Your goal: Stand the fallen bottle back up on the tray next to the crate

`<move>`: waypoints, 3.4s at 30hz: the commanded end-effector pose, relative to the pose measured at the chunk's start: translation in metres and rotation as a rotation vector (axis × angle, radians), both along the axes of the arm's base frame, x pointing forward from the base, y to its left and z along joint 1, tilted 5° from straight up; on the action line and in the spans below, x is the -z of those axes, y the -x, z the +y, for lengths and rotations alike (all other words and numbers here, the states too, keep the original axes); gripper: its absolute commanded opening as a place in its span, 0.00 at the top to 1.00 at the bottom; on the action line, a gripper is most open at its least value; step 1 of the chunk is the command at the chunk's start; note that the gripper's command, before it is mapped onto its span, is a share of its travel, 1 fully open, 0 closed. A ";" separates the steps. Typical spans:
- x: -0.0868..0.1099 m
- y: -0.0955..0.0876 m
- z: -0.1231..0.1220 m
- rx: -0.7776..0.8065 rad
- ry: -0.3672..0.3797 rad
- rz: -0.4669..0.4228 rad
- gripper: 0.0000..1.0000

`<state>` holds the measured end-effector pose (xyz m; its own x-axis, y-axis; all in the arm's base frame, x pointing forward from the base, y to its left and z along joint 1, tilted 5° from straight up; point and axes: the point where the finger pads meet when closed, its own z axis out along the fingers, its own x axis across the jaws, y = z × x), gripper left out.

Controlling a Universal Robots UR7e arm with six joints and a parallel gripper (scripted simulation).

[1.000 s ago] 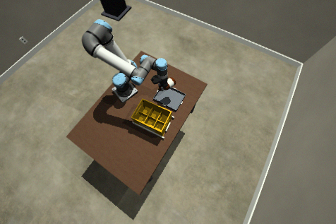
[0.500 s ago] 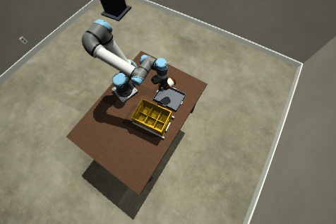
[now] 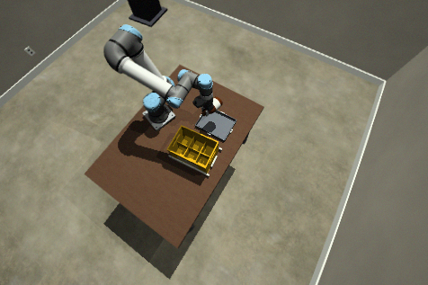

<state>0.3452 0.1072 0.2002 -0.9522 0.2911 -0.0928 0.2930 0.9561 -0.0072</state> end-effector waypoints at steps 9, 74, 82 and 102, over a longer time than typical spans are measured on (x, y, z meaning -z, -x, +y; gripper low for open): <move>0.000 0.000 0.000 -0.107 0.008 0.002 1.00; 0.000 0.001 0.000 -0.367 0.031 0.011 1.00; 0.000 0.000 0.000 -0.368 0.031 0.011 1.00; 0.000 0.000 0.000 -0.367 0.031 0.011 1.00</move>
